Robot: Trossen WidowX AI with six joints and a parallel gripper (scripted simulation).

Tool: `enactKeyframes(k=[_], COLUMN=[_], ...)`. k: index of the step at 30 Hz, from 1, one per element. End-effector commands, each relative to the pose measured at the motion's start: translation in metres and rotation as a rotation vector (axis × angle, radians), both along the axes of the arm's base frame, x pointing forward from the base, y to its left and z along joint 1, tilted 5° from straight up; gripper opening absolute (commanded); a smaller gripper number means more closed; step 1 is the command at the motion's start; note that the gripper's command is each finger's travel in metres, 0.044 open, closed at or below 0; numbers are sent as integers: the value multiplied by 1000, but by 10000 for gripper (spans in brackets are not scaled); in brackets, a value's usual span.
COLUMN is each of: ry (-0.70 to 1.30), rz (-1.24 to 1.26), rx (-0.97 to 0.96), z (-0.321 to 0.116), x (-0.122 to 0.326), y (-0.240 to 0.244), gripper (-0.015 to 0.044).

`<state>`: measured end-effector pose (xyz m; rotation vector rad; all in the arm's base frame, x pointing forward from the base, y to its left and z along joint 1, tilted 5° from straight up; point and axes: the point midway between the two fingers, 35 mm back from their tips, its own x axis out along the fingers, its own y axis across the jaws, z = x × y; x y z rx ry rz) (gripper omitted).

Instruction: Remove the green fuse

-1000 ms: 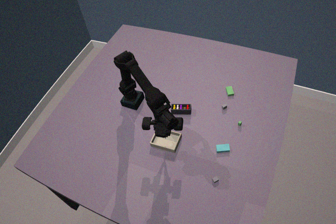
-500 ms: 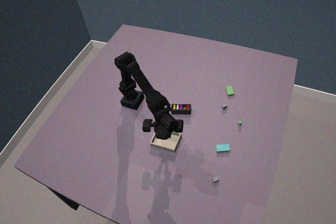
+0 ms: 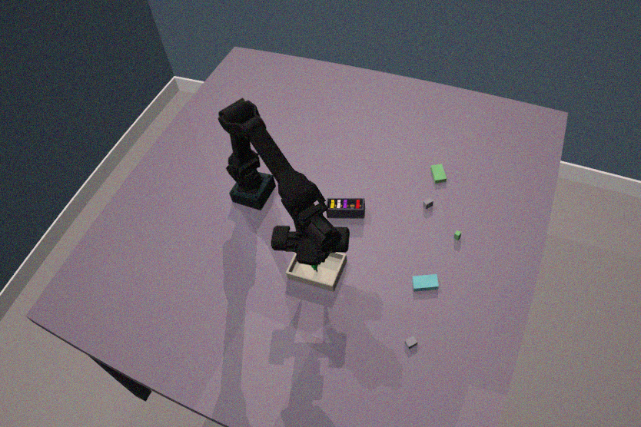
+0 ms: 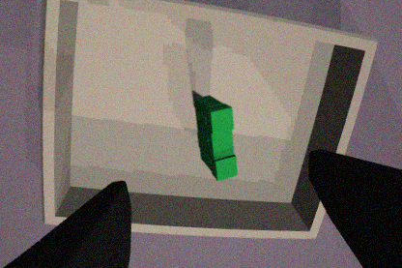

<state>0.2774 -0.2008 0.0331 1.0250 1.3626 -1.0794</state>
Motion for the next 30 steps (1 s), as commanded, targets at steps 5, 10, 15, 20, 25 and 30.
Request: enactKeyframes(k=[5,10,15,20,25,30], ry=[-1,-1,-3,-3,-3,-3], rz=[4,4,3,3,3,3], rx=[-7,-7,-2,-2,-2,-2], z=[33,33,31,31,31,31], x=[2,2,3,3,3,3], y=[-1,-1,-1,-1,-1,-1], gripper=[330,330,330,330,330,330])
